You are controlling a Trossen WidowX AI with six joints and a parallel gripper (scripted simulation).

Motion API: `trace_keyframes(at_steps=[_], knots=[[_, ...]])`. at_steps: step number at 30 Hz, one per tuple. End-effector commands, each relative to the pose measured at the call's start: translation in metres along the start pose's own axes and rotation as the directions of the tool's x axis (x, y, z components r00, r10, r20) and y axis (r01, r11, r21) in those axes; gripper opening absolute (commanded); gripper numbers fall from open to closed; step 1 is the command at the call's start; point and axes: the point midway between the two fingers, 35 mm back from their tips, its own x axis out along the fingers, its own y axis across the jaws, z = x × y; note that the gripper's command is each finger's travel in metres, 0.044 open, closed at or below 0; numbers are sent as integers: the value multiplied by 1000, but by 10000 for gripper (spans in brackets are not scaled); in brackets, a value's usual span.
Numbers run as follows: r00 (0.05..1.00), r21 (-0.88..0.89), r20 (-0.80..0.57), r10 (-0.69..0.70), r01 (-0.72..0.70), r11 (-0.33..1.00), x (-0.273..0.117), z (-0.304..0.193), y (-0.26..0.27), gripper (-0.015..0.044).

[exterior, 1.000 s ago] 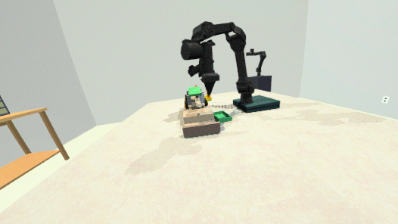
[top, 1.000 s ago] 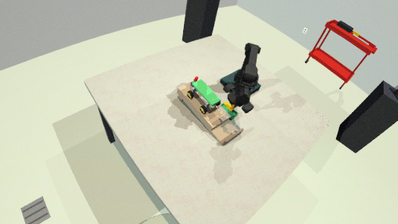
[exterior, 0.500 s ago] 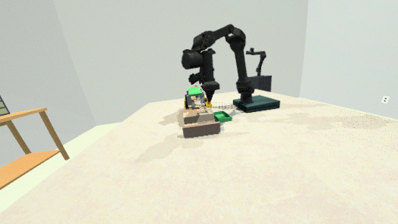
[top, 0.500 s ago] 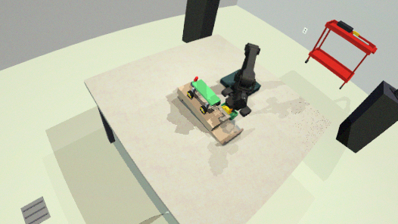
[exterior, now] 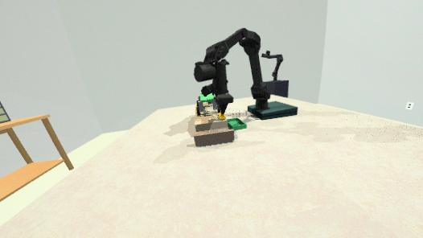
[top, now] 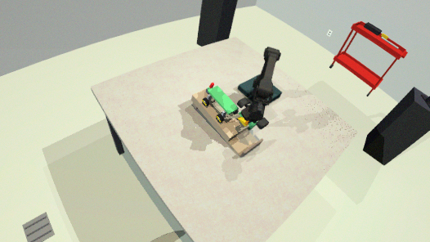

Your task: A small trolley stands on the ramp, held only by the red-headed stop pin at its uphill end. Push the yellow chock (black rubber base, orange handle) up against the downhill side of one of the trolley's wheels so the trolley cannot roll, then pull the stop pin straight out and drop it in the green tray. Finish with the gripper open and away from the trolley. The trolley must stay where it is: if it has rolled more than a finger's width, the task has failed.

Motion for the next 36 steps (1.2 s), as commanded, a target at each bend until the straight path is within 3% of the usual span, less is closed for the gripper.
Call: trace_keyframes(at_steps=[1,36], knots=[[1000,-3,3,-5,5,1000,2,1,-2,0],[1000,-3,4,-7,7,1000,-1,0,-32,0]])
